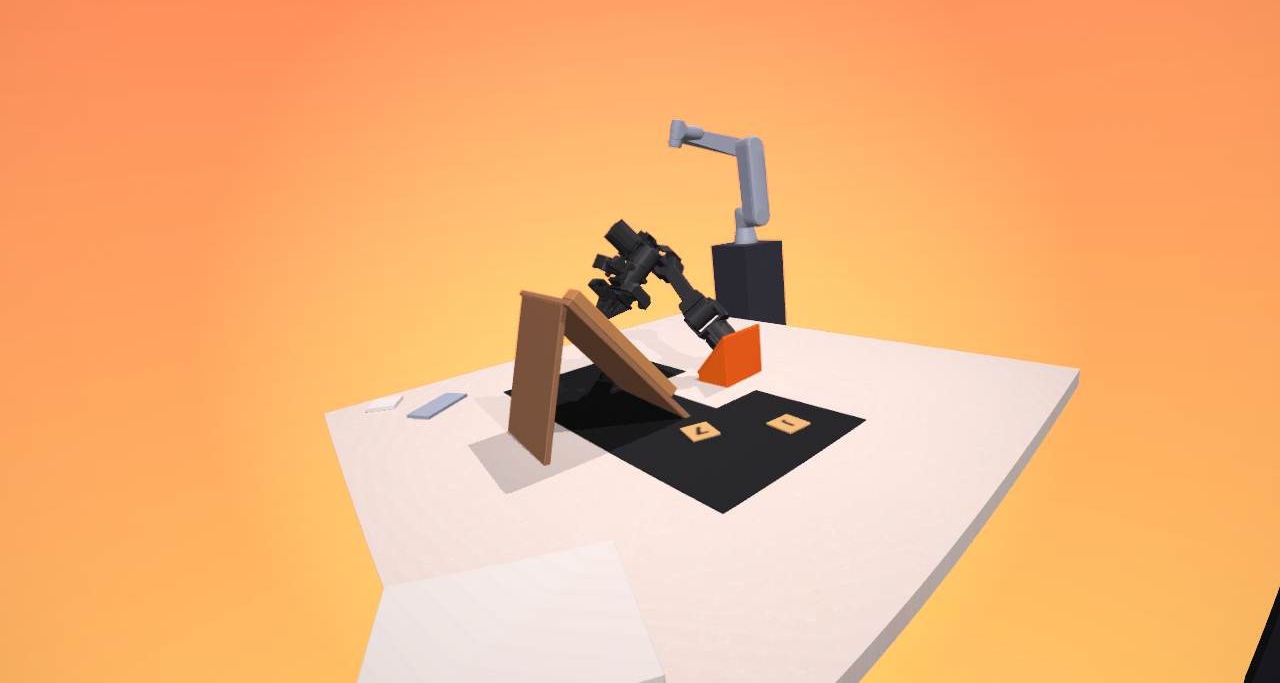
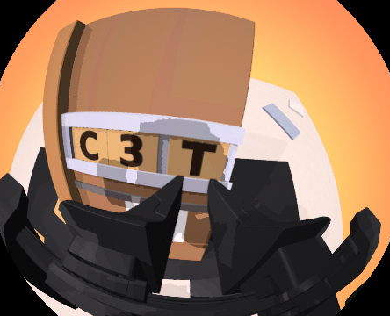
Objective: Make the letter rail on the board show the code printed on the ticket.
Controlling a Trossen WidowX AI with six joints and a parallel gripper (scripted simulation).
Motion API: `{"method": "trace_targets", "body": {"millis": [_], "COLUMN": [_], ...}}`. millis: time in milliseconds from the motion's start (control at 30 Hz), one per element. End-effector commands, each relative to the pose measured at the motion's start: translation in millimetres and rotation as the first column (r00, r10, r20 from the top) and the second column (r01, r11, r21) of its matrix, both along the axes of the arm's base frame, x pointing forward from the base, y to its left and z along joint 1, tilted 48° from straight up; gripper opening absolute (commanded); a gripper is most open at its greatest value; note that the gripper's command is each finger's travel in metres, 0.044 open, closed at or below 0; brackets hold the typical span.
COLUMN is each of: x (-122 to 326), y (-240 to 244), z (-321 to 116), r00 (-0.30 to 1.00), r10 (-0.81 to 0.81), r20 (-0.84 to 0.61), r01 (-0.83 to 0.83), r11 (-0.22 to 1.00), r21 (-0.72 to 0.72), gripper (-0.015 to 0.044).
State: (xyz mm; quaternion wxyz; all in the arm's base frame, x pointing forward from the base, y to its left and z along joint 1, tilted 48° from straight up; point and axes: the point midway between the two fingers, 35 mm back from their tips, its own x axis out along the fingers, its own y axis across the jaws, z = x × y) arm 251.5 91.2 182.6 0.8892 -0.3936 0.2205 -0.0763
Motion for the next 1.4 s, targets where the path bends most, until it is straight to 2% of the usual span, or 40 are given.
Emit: {"method": "trace_targets", "body": {"millis": [0, 300, 400, 667, 933, 1367], "x": [0, 0, 4, 22, 28, 28], "y": [0, 0, 2, -1, -15, -16], "z": [0, 0, 2, 15, 34, 35], "r00": [1.0, 1.0, 0.999, 0.942, 0.787, 0.77], "r10": [0.0, 0.0, -0.023, -0.211, -0.455, -0.477], "r20": [0.0, 0.0, -0.042, -0.259, -0.416, -0.424], "r01": [0.0, 0.0, 0.024, 0.213, 0.451, 0.471], "r11": [1.0, 1.0, 1.0, 0.977, 0.885, 0.873], "r21": [0.0, 0.0, 0.002, -0.022, -0.116, -0.127], "gripper": [0.0, 0.0, 0.0, 0.0, 0.0, 0.0]}}
